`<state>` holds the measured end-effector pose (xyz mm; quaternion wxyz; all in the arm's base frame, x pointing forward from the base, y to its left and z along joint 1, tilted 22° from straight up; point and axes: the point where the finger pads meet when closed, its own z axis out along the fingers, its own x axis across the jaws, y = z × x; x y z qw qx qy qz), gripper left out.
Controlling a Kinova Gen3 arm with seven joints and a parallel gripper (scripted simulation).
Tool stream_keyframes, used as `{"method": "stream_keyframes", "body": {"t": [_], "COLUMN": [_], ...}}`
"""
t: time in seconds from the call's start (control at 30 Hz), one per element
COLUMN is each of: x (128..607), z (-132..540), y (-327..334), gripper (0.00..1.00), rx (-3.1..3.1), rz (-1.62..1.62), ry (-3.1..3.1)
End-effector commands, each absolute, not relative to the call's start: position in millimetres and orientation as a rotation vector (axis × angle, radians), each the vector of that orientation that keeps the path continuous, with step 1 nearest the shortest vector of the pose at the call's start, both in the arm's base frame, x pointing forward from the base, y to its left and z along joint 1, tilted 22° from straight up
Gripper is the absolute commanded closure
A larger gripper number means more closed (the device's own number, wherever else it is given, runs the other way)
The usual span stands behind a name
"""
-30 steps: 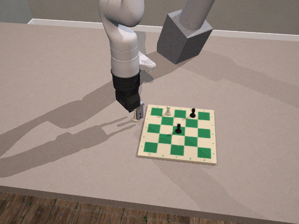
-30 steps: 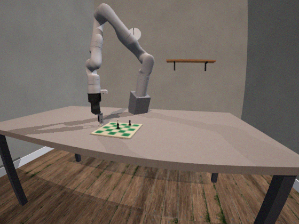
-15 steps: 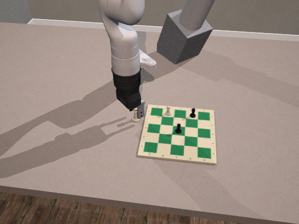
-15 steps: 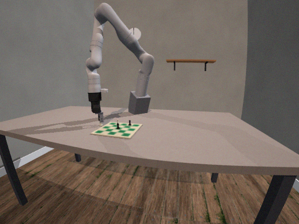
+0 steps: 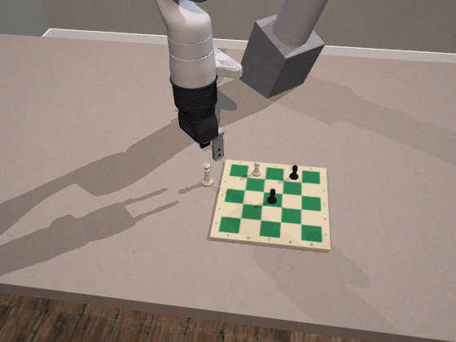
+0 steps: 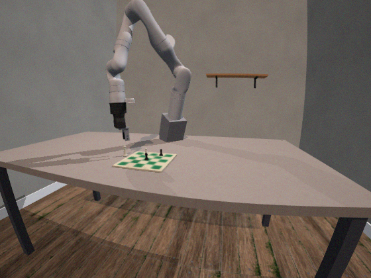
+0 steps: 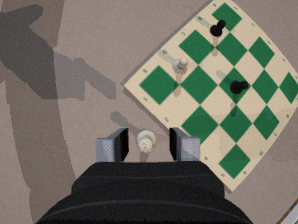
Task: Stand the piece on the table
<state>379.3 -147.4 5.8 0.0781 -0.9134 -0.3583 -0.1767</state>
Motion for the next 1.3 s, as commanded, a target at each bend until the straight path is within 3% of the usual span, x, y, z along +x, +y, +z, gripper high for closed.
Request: {"method": "stream_keyframes", "body": {"t": [0.0,0.33,0.37,1.27], "x": [378.2,375.4,375.4,375.8], "z": [23.1,32.3,32.3,32.6], "y": [-163.0,-165.5,-165.5,-163.8], "gripper": [0.21,0.21,0.0,0.0], "rx": [-2.766,-2.766,-2.766,-2.77], "rz": [-0.545,-0.545,-0.545,-0.543], "ry": [-1.063,-1.063,-1.063,-1.045]}}
